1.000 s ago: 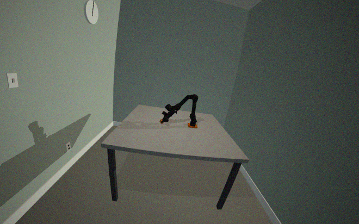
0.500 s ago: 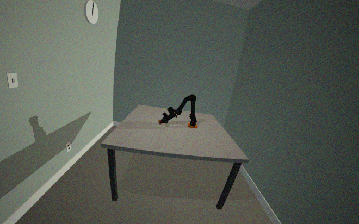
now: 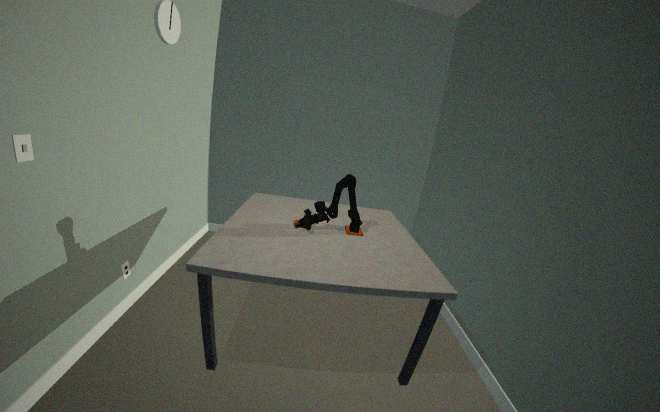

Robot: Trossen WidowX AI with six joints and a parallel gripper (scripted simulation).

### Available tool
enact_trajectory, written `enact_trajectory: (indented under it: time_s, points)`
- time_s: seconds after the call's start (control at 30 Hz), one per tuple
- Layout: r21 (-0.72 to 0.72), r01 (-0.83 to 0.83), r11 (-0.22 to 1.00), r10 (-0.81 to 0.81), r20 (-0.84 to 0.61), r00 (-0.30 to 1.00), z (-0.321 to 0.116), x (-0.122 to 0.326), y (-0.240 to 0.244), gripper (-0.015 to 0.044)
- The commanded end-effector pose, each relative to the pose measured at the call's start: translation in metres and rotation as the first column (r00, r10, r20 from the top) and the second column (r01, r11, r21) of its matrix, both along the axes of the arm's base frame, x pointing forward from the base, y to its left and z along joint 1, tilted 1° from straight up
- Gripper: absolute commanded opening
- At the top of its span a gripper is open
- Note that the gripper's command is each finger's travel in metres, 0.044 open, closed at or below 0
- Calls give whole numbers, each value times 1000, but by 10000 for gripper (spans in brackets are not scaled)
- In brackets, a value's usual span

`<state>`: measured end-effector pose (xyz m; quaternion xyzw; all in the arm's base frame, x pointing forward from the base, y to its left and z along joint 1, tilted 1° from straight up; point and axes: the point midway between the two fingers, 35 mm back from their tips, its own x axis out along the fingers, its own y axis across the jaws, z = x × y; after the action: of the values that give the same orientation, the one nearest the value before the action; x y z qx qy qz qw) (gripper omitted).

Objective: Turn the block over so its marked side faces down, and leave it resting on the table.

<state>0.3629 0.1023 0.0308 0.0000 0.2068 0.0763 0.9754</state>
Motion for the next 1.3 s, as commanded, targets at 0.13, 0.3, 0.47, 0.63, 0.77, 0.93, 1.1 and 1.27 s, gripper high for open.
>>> enact_trajectory:
  time_s: [0.13, 0.3, 0.47, 0.63, 0.77, 0.93, 1.1, 1.27]
  points:
    - [5, 6, 1000, -6, 56, 998, 3, -7, -3, 0]
    - [7, 6, 1000, -6, 67, 998, 5, -7, -3, 0]
    - [7, 6, 1000, -6, 67, 998, 5, -7, -3, 0]
    - [7, 6, 1000, -6, 67, 998, 5, -7, -3, 0]
    - [7, 6, 1000, -6, 67, 998, 5, -7, -3, 105]
    - [7, 6, 1000, -6, 67, 998, 5, -7, -3, 236]
    - [7, 6, 1000, -6, 67, 998, 5, -7, -3, 368]
    - [7, 6, 1000, -6, 67, 998, 5, -7, -3, 440]
